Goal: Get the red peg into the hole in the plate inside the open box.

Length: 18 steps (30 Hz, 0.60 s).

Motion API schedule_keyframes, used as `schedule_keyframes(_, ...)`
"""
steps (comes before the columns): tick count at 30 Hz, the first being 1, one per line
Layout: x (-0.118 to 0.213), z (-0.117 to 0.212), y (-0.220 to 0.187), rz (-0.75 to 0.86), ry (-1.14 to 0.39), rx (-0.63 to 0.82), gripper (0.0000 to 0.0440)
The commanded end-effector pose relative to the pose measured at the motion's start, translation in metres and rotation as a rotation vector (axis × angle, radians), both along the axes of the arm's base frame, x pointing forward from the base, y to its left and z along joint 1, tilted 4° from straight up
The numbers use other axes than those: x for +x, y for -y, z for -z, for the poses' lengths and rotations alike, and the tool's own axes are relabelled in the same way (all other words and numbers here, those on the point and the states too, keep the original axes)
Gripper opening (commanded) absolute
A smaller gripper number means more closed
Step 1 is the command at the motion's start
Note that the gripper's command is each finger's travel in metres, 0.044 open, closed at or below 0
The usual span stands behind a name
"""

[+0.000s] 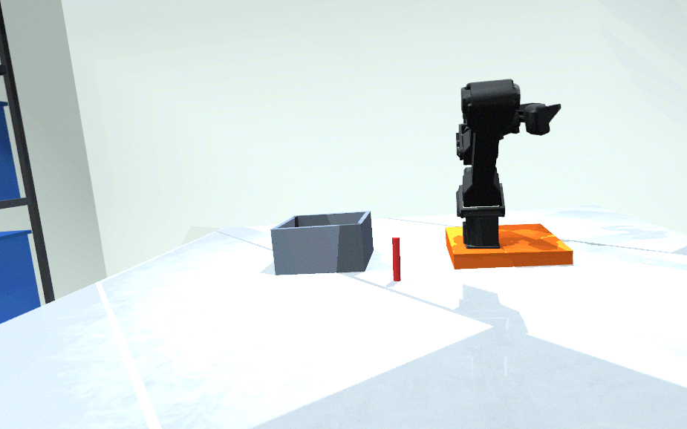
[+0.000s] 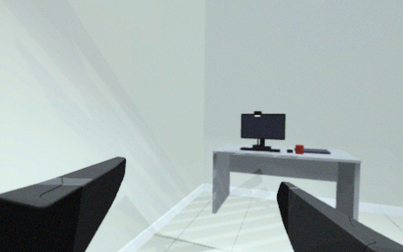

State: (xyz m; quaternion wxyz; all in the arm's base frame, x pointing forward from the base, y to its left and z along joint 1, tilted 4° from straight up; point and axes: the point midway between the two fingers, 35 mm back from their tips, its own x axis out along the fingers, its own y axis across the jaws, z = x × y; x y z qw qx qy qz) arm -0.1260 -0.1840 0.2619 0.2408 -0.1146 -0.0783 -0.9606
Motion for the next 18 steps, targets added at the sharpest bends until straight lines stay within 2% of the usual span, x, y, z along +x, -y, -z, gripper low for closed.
schedule_keyframes(1, 0.002, 0.000, 0.002, -0.011, -0.003, 0.006, 0.0418)
schedule_keyframes(3, 0.008, 0.000, 0.010, -0.046, -0.008, 0.025, 0.0440)
schedule_keyframes(18, 0.116, 0.007, 0.086, -0.537, 0.050, 0.163, 0.0440)
